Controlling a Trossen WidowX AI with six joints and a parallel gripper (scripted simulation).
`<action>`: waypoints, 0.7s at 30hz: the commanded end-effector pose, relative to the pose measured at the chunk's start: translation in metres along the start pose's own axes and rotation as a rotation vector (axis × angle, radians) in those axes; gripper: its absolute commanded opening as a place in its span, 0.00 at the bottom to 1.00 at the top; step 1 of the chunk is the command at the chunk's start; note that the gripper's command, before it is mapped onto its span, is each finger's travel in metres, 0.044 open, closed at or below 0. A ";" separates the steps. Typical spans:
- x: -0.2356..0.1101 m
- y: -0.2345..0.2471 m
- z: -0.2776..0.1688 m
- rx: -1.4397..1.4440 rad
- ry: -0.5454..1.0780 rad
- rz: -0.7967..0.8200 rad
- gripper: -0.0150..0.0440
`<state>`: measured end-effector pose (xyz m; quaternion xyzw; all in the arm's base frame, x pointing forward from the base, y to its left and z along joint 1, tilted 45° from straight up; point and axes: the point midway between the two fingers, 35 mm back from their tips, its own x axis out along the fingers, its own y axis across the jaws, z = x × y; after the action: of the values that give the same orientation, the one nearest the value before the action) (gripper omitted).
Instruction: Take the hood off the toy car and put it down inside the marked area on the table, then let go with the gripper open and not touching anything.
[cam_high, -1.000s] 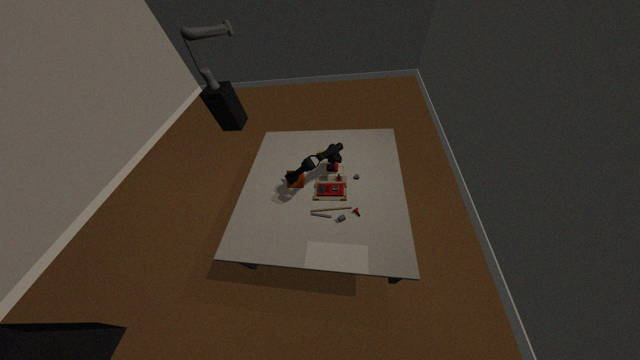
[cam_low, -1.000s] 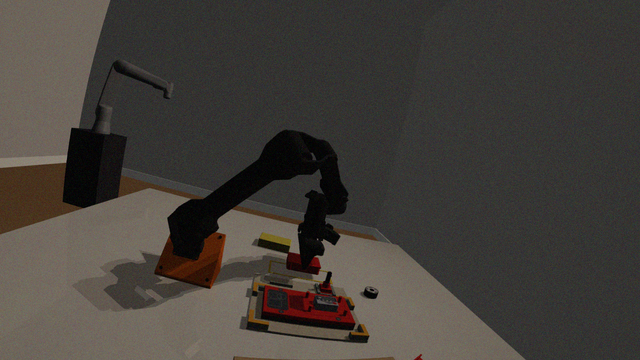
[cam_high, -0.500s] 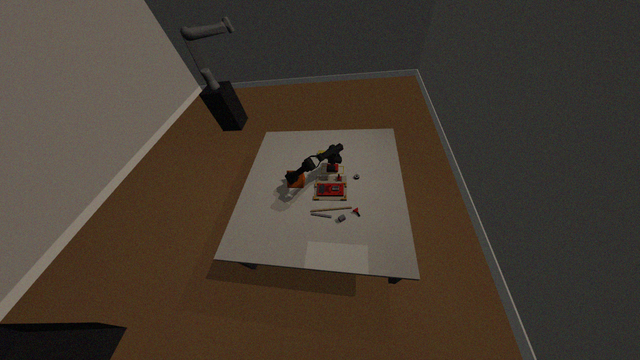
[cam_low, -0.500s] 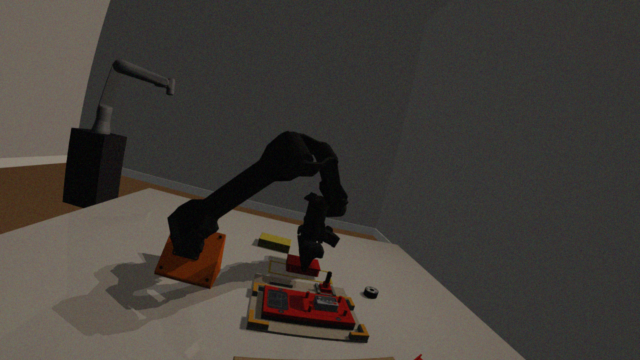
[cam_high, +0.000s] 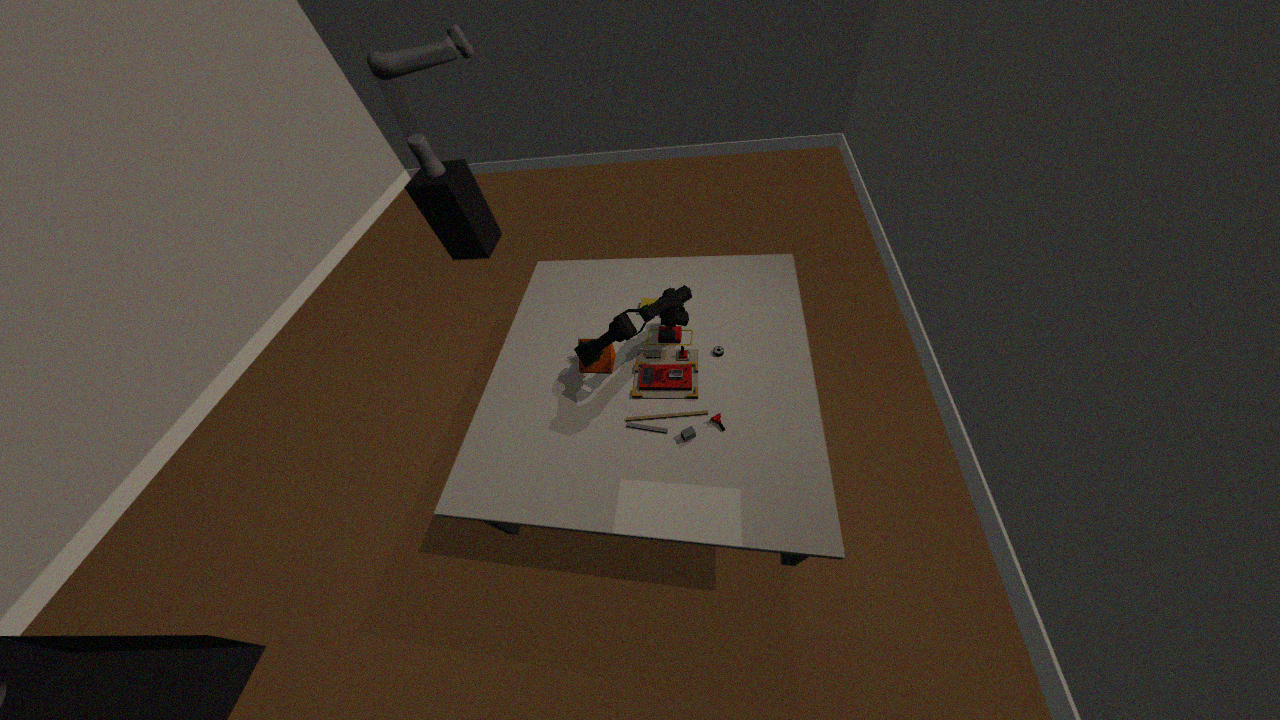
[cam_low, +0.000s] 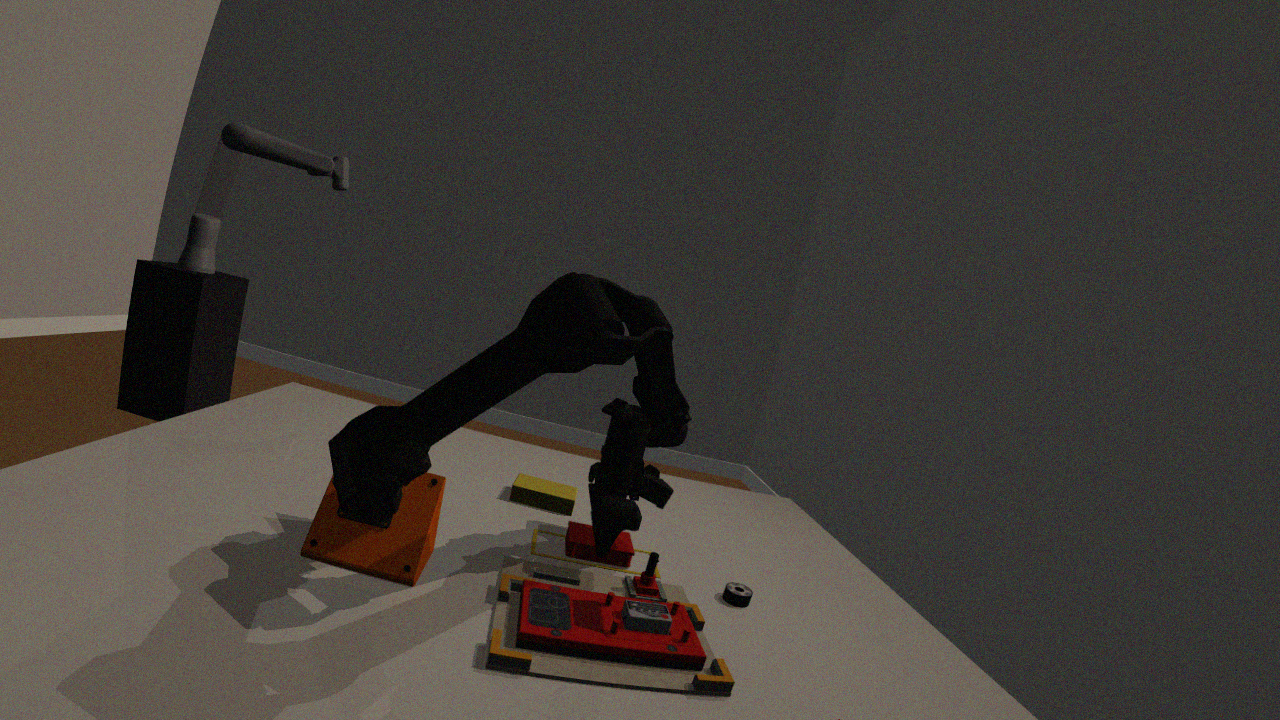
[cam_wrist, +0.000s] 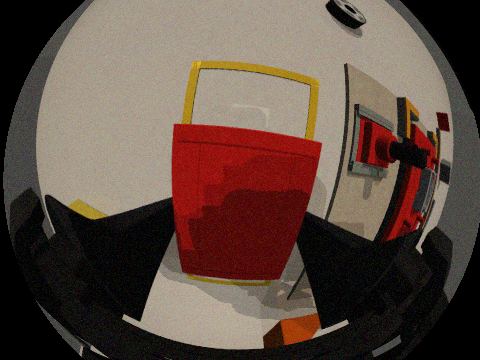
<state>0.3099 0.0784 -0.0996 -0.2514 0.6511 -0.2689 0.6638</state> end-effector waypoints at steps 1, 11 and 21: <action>0.004 -0.001 -0.002 -0.011 0.001 -0.009 0.25; 0.002 0.000 -0.001 -0.002 0.002 -0.001 0.48; 0.002 0.000 -0.001 -0.002 0.002 -0.001 0.92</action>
<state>0.3090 0.0771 -0.1008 -0.2524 0.6518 -0.2691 0.6626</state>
